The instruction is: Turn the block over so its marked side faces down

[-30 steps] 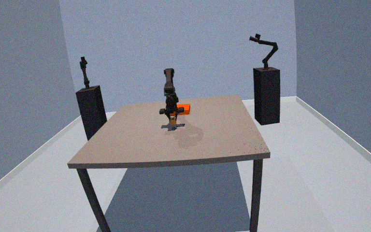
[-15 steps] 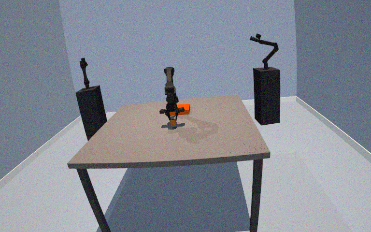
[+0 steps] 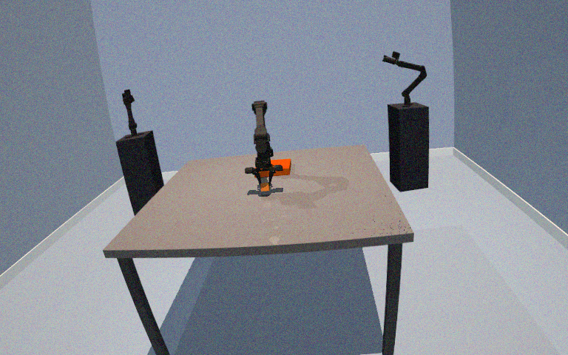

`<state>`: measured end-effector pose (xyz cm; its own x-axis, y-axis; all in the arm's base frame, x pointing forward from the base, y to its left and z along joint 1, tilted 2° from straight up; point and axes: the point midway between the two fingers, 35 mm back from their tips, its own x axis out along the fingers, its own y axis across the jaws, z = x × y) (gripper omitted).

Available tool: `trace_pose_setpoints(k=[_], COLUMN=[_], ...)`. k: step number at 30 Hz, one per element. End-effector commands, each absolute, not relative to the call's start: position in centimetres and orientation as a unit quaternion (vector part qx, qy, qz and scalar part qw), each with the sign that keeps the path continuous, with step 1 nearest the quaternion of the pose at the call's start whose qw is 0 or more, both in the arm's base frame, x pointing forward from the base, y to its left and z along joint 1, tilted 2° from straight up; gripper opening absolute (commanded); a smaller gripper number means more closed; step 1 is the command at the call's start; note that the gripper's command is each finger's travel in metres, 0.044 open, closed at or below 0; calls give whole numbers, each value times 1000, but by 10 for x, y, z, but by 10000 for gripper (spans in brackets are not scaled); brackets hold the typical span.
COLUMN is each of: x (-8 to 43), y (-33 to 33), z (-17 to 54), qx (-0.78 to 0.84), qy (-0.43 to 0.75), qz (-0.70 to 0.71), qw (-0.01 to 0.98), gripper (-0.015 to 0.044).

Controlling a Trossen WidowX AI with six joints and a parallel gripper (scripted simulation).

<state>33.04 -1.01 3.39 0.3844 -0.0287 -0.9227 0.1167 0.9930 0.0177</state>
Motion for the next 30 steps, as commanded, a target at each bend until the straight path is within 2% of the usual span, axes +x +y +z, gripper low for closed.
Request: trace_pose_setpoints(k=[1,11,30], x=[329,328,341], y=[-10,-10,-10], z=[37,35,4], qx=[40,39,29], qy=[519,497,375], qz=[-48,-49,-53], qw=[853,865,925], gripper=[0,0,0])
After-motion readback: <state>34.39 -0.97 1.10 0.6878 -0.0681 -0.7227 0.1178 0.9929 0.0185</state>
